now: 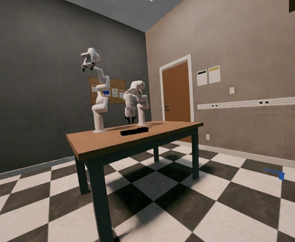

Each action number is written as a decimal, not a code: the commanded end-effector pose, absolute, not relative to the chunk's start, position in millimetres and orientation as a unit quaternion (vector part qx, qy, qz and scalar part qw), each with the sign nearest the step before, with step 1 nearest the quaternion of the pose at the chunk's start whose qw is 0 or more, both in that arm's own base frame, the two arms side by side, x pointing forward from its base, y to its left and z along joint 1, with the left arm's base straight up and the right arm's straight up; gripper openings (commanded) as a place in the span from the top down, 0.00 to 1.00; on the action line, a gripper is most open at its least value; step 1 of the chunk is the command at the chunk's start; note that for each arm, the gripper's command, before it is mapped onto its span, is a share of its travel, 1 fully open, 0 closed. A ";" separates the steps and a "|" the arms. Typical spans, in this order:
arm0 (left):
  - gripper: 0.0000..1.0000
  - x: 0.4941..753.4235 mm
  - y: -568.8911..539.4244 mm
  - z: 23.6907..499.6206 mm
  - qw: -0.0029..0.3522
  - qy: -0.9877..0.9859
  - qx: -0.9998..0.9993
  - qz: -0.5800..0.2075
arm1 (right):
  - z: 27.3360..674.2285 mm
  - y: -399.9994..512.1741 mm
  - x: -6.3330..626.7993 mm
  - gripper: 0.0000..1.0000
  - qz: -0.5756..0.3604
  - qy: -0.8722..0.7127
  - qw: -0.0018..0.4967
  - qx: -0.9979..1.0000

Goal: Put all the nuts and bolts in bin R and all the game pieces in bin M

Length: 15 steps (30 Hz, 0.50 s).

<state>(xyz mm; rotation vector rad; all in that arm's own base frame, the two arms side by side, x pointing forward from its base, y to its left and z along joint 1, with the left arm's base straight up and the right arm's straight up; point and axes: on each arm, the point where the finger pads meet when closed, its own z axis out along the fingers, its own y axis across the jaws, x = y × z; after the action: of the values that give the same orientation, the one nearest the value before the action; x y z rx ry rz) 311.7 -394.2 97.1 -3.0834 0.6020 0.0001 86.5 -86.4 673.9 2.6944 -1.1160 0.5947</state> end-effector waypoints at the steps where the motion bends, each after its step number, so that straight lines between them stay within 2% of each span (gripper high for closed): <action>1: 0.68 312.7 -395.2 90.7 -0.001 0.192 -0.981 -0.002 | 674.2 -86.5 86.5 0.00 0.200 -0.374 0.083 0.902; 15: 0.68 312.9 -395.5 42.7 -0.001 0.192 -0.981 -0.002 | 674.2 -86.5 86.5 0.00 0.200 -0.374 0.083 0.902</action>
<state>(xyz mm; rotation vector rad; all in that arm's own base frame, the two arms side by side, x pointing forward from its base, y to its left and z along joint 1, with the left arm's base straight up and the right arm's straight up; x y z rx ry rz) 311.4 -393.6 54.2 -3.0826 0.6018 0.0015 86.5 -86.4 673.9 2.6944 -1.1160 0.5947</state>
